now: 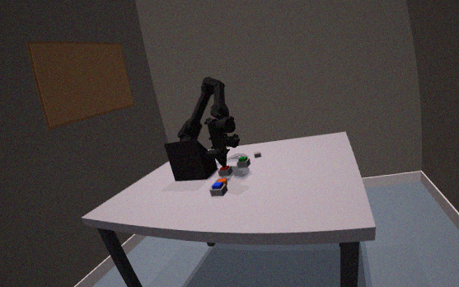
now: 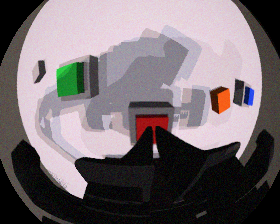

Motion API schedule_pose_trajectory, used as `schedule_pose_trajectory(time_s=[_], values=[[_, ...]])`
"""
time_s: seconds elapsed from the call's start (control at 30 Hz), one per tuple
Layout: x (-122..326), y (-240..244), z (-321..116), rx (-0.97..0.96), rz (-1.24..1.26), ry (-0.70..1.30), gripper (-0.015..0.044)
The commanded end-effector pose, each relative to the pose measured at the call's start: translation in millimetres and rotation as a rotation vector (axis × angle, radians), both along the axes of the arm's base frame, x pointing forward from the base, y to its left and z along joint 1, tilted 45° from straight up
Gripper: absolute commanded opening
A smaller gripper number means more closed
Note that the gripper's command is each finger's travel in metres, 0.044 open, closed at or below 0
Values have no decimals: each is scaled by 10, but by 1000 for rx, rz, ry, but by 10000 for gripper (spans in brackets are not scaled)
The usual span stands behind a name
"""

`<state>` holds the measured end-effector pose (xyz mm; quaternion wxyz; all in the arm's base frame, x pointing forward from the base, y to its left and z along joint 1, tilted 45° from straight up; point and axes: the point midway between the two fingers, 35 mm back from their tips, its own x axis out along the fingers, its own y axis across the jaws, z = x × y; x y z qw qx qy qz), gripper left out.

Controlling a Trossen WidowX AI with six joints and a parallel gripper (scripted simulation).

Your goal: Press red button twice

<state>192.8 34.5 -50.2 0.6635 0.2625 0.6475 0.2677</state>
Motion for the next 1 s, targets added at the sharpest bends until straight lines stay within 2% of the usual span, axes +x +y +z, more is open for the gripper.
schedule_pose_trajectory(time_s=[0.0, 0.2, 0.37, 0.5, 0.6, 0.77, 0.97], values=[[-20, 13, -6, 6, -3, 9, 20], [-20, 13, -6, 6, -3, 9, 20], [-21, -207, 213, 4, -3, 9, 20], [-23, -219, 227, 5, -3, 10, 20], [158, -154, 417, -9, -5, 11, 99], [530, 222, 1134, -24, -9, 8, 230], [532, 745, 1981, 2, -5, 5, 387]])
